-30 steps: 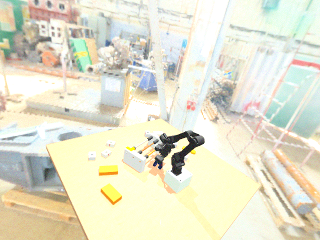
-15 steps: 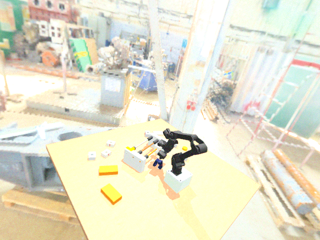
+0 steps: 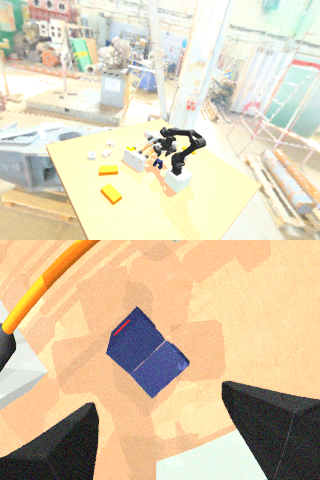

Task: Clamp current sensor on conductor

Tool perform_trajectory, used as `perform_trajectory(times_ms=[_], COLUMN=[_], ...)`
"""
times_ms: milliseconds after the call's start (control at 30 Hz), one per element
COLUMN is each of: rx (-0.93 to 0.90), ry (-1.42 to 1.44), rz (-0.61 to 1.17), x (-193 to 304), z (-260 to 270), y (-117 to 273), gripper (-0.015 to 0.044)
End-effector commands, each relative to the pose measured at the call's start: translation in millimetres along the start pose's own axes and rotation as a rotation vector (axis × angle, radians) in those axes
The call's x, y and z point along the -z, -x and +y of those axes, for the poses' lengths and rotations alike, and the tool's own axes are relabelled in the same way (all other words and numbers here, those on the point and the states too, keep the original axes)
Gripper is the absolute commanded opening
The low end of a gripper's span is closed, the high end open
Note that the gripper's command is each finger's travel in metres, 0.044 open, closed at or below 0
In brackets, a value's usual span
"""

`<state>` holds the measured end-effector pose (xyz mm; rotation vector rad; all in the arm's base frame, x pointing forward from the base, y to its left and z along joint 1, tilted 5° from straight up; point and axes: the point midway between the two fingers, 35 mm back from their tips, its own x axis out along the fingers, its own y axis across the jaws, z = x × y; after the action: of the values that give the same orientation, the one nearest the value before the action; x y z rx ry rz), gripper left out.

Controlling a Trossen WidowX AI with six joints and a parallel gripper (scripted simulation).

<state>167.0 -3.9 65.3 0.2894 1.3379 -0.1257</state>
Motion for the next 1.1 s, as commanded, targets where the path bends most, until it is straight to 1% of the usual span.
perform_trajectory(times_ms=[0, 67, 133, 500, 1067], rx=[0.106, 0.136, 0.146, 0.148, 0.148], ry=[-0.700, -0.840, -0.907, -0.913, -0.913], rz=[0.051, 0.053, 0.051, 0.050, 0.050], x=[-13, -15, -16, -16, -15], z=[8, 11, 11, 11, 9], y=[1, 0, 0, -3, -31], gripper=[0.0320, 0.0320, 0.0320, 0.0320, 0.0320])
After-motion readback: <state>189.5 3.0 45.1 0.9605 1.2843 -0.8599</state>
